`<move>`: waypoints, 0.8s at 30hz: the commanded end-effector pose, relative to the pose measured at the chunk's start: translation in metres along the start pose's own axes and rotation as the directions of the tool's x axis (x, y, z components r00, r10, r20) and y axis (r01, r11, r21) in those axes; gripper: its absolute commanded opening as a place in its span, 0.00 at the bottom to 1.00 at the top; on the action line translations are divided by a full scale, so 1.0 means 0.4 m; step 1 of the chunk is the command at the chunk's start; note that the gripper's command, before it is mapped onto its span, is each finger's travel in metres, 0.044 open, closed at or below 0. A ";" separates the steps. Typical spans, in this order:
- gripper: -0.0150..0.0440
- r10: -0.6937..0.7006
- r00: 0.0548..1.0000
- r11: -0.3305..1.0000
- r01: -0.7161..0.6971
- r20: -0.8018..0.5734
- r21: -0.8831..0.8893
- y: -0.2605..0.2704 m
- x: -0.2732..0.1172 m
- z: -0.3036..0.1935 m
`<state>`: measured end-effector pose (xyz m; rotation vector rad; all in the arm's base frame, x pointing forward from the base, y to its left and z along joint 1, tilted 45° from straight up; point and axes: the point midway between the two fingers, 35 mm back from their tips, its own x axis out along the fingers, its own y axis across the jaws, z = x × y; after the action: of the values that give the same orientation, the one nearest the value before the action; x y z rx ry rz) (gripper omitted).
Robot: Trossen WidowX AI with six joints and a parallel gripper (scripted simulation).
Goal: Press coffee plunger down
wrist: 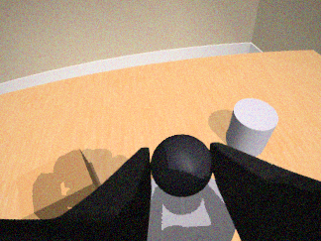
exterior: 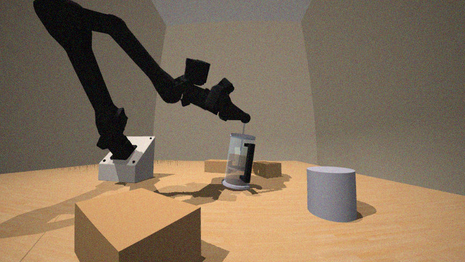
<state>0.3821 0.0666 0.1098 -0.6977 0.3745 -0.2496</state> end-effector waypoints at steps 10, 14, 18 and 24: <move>0.46 -0.022 0.997 0.999 0.019 -0.069 -0.047 0.000 0.024 -0.049; 0.46 -0.022 0.997 0.999 0.019 -0.069 -0.047 0.001 0.025 -0.048; 0.46 -0.022 0.997 0.999 0.019 -0.069 -0.047 0.003 0.027 -0.046; 0.46 -0.022 0.997 0.999 0.019 -0.068 -0.047 0.004 0.028 -0.045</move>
<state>0.3859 0.0610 0.1008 -0.7148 0.4071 -0.2660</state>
